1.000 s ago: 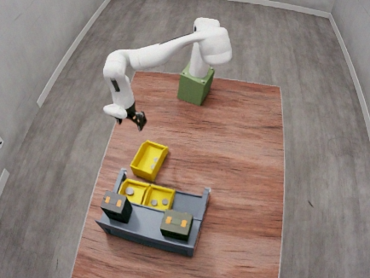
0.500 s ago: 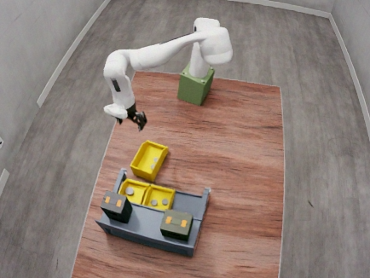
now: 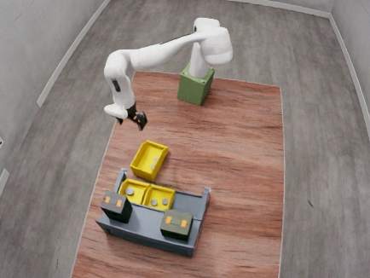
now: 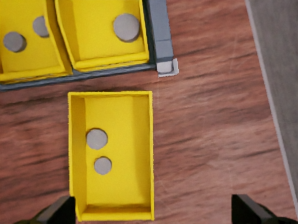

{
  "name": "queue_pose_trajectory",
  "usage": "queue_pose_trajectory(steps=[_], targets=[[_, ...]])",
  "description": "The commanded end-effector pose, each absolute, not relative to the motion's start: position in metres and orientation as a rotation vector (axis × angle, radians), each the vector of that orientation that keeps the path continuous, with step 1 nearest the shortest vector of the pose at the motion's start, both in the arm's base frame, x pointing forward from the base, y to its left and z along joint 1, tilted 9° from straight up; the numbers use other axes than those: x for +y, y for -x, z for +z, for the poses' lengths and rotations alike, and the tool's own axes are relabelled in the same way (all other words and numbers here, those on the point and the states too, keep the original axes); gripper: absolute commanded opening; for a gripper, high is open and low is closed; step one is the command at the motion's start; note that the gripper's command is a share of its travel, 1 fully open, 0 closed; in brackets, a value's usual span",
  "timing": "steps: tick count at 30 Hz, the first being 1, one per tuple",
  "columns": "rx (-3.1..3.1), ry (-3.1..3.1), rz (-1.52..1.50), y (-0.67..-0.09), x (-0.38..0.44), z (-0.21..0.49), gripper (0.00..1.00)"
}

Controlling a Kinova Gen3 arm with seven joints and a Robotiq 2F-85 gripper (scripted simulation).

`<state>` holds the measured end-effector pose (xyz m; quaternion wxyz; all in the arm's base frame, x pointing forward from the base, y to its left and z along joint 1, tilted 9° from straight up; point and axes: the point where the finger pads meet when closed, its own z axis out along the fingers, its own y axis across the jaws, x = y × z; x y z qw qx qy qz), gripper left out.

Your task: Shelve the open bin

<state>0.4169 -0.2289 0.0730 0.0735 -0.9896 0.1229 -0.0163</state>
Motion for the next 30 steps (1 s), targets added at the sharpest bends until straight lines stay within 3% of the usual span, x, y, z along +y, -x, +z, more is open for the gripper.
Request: queue_pose_trajectory(steps=[1,30], targets=[[0.369,2.971,-0.052,-0.4173,-0.2280,0.0708,1.00],[0.369,2.971,-0.052,-0.4175,-0.2266,0.0674,1.00]])
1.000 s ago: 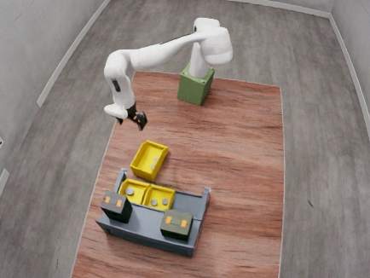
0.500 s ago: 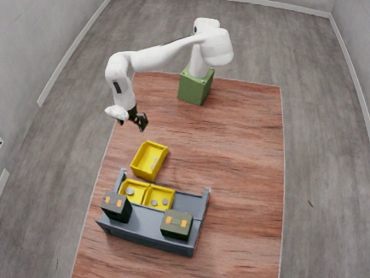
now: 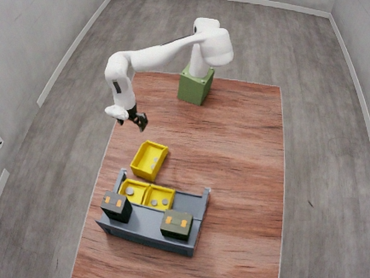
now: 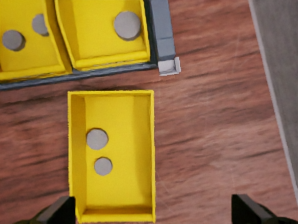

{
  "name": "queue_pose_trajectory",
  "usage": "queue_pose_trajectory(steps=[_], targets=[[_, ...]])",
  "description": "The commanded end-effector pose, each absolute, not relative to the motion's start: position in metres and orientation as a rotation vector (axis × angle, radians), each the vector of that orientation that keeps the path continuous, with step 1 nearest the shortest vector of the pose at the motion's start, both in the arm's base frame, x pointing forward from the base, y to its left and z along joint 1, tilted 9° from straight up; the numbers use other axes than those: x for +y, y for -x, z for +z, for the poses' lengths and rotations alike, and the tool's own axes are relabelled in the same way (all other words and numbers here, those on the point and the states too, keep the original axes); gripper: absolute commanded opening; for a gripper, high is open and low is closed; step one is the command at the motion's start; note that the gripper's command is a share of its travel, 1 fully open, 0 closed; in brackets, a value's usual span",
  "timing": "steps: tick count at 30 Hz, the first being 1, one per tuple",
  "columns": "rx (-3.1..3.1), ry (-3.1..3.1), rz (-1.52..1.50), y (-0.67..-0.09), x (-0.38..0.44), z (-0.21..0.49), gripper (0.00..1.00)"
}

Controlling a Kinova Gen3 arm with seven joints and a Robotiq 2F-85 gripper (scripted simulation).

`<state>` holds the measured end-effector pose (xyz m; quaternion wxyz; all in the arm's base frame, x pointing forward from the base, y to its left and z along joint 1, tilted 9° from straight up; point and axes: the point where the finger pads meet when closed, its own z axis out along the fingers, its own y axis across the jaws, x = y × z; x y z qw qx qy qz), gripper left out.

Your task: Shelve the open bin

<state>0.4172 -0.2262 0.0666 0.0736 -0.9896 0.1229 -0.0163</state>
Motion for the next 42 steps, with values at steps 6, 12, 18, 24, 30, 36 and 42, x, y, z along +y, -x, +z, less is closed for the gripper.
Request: queue_pose_trajectory(steps=[6,12,18,24,30,36,42], targets=[[0.369,2.971,-0.052,-0.419,-0.222,0.035,1.00],[0.369,2.971,-0.052,-0.420,-0.219,0.013,1.00],[0.369,2.971,-0.052,-0.420,-0.219,0.013,1.00],[0.369,2.971,-0.052,-0.422,-0.214,-0.021,1.00],[0.369,2.971,-0.052,-0.423,-0.213,-0.030,1.00],[0.369,2.971,-0.052,-0.423,-0.213,-0.030,1.00],[0.369,2.971,-0.052,-0.422,-0.215,-0.020,1.00]])
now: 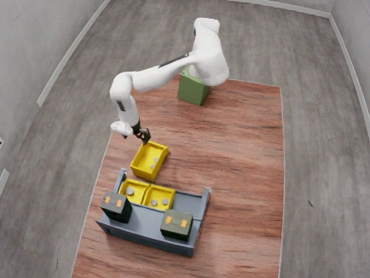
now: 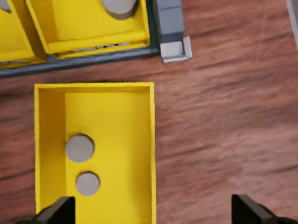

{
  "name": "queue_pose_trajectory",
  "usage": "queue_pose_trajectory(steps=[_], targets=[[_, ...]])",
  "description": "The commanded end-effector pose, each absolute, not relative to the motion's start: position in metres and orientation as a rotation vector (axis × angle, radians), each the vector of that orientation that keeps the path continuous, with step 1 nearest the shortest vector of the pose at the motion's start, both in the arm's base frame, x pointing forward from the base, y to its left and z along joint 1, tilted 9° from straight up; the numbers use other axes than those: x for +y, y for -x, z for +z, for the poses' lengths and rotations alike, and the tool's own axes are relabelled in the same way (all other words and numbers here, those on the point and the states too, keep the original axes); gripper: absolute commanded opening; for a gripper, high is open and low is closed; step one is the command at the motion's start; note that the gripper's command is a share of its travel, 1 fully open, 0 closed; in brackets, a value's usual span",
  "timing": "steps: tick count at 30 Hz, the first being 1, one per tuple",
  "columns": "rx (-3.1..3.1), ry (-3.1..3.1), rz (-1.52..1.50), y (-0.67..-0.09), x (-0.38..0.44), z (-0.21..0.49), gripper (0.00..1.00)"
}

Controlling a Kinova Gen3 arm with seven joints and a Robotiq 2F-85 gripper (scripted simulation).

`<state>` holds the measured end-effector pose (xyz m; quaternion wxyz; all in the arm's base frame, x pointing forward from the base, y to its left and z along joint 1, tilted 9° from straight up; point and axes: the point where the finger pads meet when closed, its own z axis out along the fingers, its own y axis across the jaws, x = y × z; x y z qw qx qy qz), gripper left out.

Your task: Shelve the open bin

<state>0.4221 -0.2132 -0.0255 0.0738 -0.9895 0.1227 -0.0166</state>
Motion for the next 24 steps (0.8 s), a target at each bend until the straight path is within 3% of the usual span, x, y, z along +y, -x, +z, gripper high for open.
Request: queue_pose_trajectory(steps=[1,24], targets=[[0.369,2.971,-0.052,-0.4220,-0.2145,-0.0204,1.00],[0.369,2.971,-0.052,-0.4218,-0.2152,-0.0154,1.00]])
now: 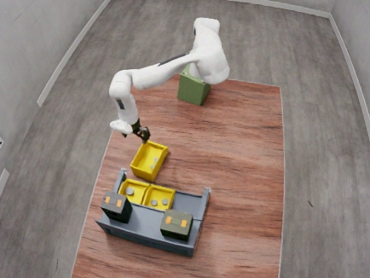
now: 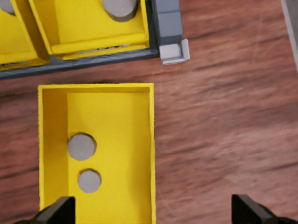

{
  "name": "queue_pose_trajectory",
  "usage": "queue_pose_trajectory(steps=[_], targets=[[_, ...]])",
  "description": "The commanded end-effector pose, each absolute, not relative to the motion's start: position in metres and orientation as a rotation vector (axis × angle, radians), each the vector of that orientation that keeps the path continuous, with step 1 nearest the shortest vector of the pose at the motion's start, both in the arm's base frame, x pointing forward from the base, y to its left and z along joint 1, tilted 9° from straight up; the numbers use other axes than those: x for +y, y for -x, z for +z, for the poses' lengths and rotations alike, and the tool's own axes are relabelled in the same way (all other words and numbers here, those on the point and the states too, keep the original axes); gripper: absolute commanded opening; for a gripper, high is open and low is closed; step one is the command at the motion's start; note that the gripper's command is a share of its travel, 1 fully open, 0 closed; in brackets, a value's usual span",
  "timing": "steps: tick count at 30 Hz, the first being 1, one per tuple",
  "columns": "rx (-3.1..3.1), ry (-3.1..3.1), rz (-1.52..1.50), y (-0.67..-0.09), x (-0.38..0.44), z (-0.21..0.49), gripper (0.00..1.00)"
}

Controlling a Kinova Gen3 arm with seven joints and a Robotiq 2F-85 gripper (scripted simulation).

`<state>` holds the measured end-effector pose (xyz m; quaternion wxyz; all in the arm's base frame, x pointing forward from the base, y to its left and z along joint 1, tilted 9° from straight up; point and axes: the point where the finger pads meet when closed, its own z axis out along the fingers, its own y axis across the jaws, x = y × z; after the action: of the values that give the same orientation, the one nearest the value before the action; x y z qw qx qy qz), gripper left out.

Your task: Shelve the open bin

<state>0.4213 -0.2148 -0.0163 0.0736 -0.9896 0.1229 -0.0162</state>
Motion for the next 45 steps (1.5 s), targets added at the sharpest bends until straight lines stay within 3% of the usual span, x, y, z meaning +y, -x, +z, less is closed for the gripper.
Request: queue_pose_trajectory(steps=[1,39,40,45], targets=[[0.369,2.971,-0.052,-0.4218,-0.2152,-0.0154,1.00],[0.369,2.971,-0.052,-0.4216,-0.2157,-0.0116,1.00],[0.369,2.971,-0.052,-0.4216,-0.2157,-0.0116,0.35],[0.369,2.971,-0.052,-0.4216,-0.2157,-0.0116,0.35]])
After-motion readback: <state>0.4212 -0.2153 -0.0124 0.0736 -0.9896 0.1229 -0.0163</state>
